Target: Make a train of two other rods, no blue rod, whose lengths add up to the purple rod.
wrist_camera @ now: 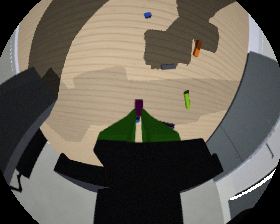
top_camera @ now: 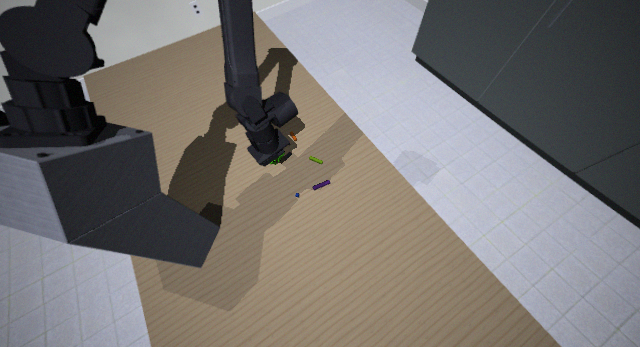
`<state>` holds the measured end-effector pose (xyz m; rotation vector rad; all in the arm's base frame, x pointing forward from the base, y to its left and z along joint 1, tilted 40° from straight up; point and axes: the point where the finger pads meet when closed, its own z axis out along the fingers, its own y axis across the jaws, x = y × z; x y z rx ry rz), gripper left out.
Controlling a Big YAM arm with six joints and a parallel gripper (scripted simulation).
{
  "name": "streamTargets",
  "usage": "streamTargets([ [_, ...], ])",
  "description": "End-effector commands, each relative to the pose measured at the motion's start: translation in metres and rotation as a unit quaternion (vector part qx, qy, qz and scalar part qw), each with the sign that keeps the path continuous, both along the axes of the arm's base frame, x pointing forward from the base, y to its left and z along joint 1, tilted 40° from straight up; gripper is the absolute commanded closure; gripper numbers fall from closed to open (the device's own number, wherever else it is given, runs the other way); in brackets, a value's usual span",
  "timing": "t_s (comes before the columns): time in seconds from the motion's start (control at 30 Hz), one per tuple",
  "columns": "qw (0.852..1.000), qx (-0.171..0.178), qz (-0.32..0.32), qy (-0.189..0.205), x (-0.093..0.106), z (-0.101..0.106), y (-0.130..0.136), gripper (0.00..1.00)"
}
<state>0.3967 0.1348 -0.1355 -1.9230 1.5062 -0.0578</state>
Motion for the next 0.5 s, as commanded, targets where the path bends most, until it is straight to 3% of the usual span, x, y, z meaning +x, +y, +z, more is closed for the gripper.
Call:
streamTargets([
  [0.0,1.0,-0.006,0.0,0.004,-0.007,0.004,-0.01,0.96],
  [0.07,1.0,-0.007,0.001,0.014,-0.01,-0.005,-0.01,0.96],
  [0.3,1.0,-0.006,0.0,0.014,-0.01,-0.005,-0.01,0.96],
  [0.47,0.999,0.014,-0.024,0.018,0.001,0.011,0.008,0.96],
])
